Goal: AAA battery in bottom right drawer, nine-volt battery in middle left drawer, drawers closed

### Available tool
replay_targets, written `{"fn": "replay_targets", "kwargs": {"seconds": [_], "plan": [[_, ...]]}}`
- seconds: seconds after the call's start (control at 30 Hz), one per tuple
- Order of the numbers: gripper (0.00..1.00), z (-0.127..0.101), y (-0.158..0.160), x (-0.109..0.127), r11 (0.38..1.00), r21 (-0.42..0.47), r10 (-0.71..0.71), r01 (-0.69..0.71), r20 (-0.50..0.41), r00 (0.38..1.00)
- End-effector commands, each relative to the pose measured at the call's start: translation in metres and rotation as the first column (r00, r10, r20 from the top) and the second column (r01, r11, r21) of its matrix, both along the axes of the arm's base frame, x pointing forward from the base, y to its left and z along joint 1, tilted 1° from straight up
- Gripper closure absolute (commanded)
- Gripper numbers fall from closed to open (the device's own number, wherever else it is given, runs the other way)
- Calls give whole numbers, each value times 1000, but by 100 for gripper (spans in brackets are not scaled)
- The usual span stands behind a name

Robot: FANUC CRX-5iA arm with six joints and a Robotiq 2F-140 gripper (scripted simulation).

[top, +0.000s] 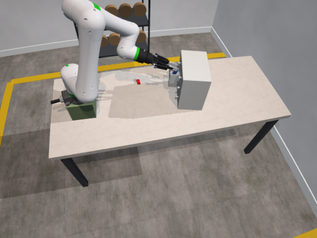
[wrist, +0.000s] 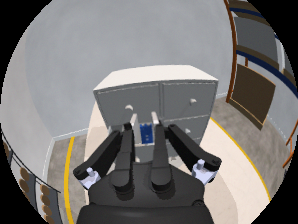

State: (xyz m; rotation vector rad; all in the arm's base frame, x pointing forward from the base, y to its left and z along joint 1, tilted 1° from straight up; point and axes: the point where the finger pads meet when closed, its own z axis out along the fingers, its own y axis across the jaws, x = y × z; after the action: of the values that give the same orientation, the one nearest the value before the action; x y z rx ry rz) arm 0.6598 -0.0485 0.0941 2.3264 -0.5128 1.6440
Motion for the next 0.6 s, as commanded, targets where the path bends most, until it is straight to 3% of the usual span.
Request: {"fn": "replay_targets", "kwargs": {"seconds": [0.0,0.17,0.2,0.57], "plan": [[77,0,0,0,1000,0,0,0,0,1000],[74,0,0,0,1000,0,0,0,0,1000],[0,0,0,0,1000,0,0,0,0,1000],[0,0,0,0,1000,0,0,0,0,1000]]}}
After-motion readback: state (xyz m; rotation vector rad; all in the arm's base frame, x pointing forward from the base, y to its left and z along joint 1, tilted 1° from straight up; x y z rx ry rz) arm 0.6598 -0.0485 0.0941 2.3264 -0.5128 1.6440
